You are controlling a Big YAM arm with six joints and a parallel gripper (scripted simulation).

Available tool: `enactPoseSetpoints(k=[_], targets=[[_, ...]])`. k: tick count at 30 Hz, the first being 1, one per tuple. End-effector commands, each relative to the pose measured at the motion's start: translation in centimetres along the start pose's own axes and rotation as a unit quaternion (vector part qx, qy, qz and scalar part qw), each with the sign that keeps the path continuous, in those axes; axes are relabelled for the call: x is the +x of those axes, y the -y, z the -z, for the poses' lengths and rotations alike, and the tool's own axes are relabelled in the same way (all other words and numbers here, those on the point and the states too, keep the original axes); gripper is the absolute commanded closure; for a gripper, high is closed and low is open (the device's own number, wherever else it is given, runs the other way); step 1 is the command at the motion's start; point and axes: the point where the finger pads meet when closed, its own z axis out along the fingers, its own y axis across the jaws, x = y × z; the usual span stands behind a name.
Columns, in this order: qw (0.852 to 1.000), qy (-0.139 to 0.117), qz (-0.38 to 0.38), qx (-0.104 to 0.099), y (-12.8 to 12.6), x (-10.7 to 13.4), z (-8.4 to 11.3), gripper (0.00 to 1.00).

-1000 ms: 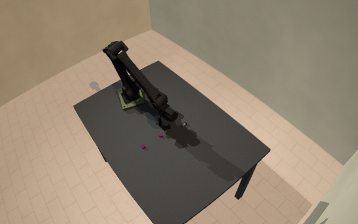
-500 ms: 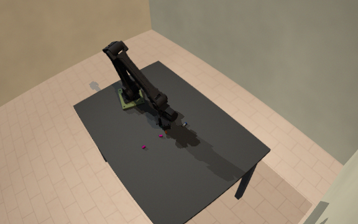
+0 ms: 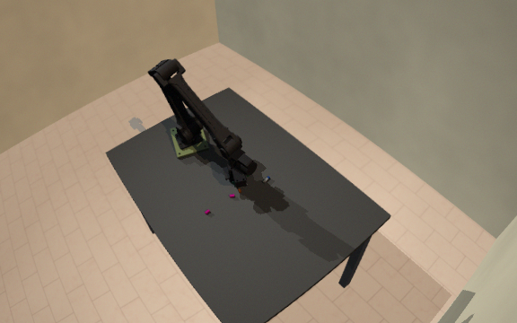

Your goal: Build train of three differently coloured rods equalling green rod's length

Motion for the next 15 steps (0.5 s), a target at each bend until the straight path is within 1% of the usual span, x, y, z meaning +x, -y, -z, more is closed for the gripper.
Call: enactPoseSetpoints(k=[1, 10, 15], targets=[[1.000, 0.007, -0.003, -0.006, -0.40, 0.09, 0.24, 0.77], [1.000, 0.000, 0.000, -0.001, -0.55, 0.33, -0.23, 0.77], [1.000, 0.004, -0.002, -0.003, -0.54, 0.11, 0.07, 0.77]])
